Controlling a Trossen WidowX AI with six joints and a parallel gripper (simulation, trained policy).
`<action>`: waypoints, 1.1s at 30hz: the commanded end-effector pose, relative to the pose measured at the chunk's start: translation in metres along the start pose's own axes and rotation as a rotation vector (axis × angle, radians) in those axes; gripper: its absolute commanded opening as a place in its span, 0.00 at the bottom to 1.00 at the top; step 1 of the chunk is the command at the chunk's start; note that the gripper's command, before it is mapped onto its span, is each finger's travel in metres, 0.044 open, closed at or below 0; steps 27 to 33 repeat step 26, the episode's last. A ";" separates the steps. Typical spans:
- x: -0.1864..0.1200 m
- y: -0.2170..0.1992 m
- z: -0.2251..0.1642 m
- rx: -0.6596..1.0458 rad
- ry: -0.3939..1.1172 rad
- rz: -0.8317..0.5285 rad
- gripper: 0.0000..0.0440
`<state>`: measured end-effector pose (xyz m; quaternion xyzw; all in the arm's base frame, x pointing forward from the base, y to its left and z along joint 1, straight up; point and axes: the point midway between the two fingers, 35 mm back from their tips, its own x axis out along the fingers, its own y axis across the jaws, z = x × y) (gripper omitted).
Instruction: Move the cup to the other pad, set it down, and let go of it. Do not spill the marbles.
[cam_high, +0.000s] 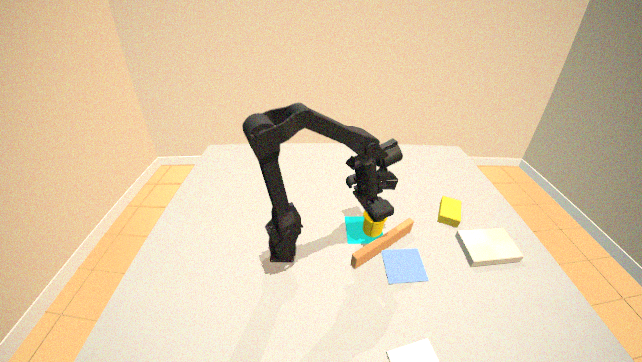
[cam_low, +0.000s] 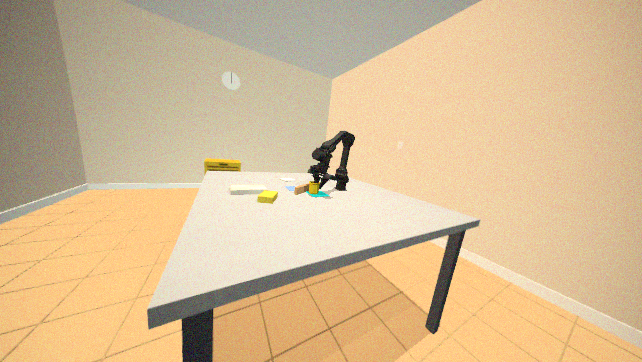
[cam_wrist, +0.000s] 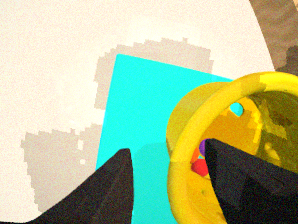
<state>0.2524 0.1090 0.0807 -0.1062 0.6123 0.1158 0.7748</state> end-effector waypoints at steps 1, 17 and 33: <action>-0.003 0.001 -0.002 0.011 -0.011 0.015 0.37; -0.038 0.002 -0.003 0.059 -0.102 0.070 0.54; -0.065 -0.003 0.005 0.089 -0.172 0.083 0.84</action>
